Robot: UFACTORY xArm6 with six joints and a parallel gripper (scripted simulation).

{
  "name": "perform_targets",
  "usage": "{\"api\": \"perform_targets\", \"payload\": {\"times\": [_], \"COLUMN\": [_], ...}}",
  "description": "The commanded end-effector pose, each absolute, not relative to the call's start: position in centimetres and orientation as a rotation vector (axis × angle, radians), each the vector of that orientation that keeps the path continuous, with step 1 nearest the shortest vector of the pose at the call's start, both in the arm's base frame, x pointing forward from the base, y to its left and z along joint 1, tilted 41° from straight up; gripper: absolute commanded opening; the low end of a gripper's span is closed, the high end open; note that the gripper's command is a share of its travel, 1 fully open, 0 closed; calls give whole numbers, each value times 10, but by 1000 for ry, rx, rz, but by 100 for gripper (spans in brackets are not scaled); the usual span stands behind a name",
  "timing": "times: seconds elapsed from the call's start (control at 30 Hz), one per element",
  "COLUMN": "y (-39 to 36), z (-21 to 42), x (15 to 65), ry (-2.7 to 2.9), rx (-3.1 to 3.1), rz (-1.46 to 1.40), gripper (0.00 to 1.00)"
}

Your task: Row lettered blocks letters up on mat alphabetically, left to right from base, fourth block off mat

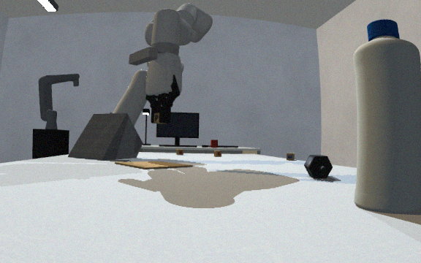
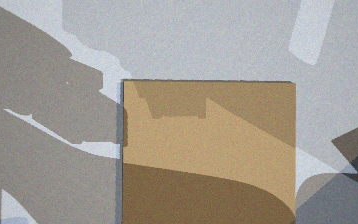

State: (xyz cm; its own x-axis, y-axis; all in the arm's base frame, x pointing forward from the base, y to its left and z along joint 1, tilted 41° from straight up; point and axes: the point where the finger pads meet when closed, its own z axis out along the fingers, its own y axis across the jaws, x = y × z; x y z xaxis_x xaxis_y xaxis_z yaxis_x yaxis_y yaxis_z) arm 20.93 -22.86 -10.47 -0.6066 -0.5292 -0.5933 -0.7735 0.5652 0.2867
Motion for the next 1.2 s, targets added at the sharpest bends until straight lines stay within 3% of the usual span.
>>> {"api": "perform_targets", "payload": {"times": [0.0, 1.17], "y": [-231, -232], "z": [-104, -101], "x": [212, 222], "ry": [2255, 1629], "rx": [-1195, -1846], "rz": [677, 381], "gripper": [23, 23]}}
